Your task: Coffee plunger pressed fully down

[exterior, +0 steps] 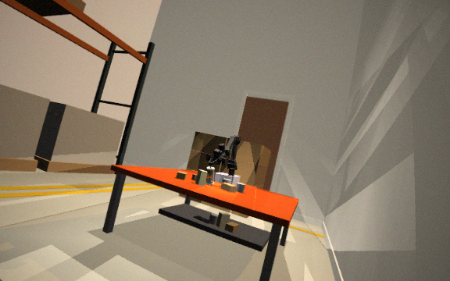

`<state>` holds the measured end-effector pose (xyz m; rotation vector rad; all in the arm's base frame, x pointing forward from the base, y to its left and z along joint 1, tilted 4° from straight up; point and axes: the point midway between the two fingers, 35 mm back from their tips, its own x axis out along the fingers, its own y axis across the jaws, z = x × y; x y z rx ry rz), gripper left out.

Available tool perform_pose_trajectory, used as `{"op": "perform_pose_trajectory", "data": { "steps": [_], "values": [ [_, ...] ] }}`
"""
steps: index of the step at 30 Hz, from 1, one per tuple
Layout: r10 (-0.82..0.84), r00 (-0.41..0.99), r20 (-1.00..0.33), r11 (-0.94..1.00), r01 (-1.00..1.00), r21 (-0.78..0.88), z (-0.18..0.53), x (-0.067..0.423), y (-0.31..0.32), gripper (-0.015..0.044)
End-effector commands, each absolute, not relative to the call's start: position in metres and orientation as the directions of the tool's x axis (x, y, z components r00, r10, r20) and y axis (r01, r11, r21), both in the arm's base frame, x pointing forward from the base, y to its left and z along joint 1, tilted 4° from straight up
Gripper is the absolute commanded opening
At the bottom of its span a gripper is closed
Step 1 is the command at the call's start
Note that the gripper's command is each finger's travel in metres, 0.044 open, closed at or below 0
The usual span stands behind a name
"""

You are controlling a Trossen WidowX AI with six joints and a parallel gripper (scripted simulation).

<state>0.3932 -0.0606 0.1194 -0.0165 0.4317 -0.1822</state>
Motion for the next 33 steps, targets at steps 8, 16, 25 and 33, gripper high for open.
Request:
{"op": "perform_pose_trajectory", "data": {
  "steps": [8,16,25,33],
  "values": [
    [-0.179,0.875,-0.45,0.984,0.167,-0.067,0.1069,0.393,-0.0612,0.0116],
    [-0.179,0.875,-0.45,0.984,0.167,-0.067,0.1071,0.3942,-0.0614,0.0116],
    [-0.179,0.875,-0.449,0.984,0.167,-0.067,0.1073,0.3954,-0.0616,0.0116],
    [-0.179,0.875,-0.449,0.984,0.167,-0.067,0.1074,0.3967,-0.0618,0.0116]
  ]
}}
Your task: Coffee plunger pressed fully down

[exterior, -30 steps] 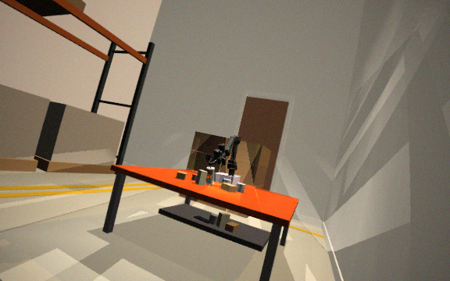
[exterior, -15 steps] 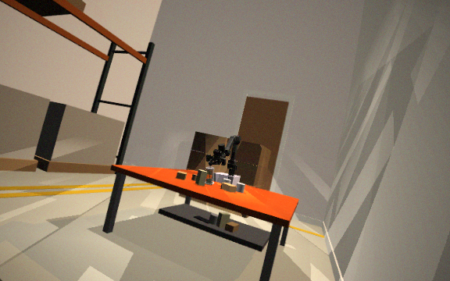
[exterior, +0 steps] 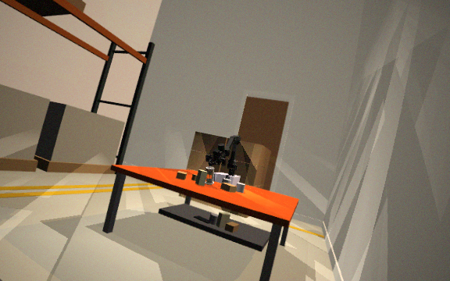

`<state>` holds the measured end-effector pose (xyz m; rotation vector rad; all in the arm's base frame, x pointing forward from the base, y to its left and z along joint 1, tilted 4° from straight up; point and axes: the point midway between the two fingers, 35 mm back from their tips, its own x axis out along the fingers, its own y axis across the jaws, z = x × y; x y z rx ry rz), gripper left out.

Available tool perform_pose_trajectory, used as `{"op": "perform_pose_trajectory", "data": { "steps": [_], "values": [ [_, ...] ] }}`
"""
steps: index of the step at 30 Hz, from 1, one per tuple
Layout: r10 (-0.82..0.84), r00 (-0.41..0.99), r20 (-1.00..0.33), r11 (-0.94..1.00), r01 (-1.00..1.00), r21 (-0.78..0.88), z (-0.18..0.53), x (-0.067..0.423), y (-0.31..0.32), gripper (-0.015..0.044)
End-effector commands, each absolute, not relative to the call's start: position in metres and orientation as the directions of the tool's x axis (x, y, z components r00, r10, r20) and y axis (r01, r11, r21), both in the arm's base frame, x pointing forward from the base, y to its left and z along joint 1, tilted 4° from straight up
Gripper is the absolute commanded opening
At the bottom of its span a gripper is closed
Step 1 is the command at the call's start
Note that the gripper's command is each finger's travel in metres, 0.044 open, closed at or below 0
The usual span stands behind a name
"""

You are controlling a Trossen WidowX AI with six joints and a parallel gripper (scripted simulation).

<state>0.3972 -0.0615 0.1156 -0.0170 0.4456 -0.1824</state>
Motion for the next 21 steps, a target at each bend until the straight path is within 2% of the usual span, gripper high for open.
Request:
{"op": "perform_pose_trajectory", "data": {
  "steps": [1,21],
  "values": [
    [-0.179,0.875,-0.449,0.984,0.167,-0.067,0.1074,0.3969,-0.0619,0.0116],
    [-0.179,0.875,-0.449,0.984,0.167,-0.067,0.1076,0.4005,-0.0626,0.0116]
  ]
}}
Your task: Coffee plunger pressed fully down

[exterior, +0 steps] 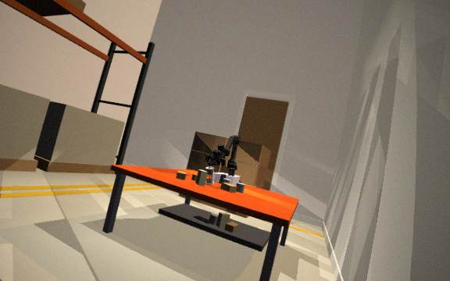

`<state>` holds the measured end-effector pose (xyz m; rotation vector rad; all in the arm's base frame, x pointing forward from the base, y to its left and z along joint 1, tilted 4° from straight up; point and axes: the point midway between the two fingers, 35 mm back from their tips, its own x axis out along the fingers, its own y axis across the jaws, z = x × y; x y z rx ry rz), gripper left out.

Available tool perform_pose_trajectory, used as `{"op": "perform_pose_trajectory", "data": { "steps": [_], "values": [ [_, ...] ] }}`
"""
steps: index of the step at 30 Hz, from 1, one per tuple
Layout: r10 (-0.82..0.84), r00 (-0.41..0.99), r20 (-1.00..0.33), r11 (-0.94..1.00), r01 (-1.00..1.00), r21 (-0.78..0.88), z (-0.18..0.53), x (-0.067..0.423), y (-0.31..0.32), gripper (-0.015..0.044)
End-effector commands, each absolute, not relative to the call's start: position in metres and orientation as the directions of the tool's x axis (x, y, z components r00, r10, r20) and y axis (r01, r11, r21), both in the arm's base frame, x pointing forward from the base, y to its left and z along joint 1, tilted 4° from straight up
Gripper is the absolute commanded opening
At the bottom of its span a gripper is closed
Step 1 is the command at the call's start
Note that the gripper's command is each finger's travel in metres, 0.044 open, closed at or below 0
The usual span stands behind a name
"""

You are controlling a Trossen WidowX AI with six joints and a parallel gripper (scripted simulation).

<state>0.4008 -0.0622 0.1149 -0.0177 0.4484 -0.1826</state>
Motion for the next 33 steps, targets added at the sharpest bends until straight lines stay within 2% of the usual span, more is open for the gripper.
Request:
{"op": "perform_pose_trajectory", "data": {
  "steps": [1,33],
  "values": [
    [-0.179,0.875,-0.449,0.984,0.167,-0.067,0.1076,0.4007,-0.0626,0.0116],
    [-0.179,0.884,-0.432,0.983,0.172,-0.058,0.1141,0.4045,-0.0631,0.0116]
  ]
}}
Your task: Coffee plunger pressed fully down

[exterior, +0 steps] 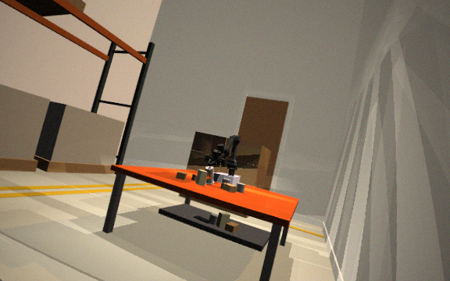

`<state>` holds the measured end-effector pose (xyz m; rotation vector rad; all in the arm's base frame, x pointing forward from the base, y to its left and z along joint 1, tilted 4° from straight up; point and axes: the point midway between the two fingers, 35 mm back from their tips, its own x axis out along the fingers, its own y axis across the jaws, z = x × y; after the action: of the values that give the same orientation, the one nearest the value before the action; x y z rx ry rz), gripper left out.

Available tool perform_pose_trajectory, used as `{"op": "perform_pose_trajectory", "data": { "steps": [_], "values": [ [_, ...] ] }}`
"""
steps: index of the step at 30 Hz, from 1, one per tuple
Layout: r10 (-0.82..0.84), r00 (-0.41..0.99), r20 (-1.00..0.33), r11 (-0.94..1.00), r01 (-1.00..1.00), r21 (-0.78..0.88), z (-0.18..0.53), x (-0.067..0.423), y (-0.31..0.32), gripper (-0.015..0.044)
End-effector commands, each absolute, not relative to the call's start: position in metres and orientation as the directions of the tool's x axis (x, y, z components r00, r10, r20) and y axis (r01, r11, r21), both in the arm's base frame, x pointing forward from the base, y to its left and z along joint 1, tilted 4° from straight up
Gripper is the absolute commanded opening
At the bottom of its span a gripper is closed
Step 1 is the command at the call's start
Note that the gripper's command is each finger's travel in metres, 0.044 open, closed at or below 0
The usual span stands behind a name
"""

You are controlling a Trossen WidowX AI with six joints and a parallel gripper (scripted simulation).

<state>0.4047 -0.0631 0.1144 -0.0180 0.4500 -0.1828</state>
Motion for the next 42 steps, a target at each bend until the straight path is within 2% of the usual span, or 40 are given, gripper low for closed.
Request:
{"op": "perform_pose_trajectory", "data": {
  "steps": [1,12,13,24,35,42],
  "values": [
    [-0.179,0.884,-0.432,0.983,0.172,-0.058,0.114,0.404,-0.063,0.0143],
    [-0.179,0.884,-0.432,0.983,0.172,-0.058,0.114,0.404,-0.063,0.0431],
    [-0.179,0.884,-0.432,0.983,0.172,-0.058,0.114,0.404,-0.063,0.044],
    [-0.166,0.894,-0.417,0.985,0.168,-0.031,0.136,0.399,-0.053,0.044],
    [-0.174,0.874,-0.453,0.985,0.162,-0.066,0.187,0.333,-0.042,0.044],
    [-0.178,0.873,-0.453,0.984,0.166,-0.066,0.185,0.332,-0.043,0.044]
  ]
}}
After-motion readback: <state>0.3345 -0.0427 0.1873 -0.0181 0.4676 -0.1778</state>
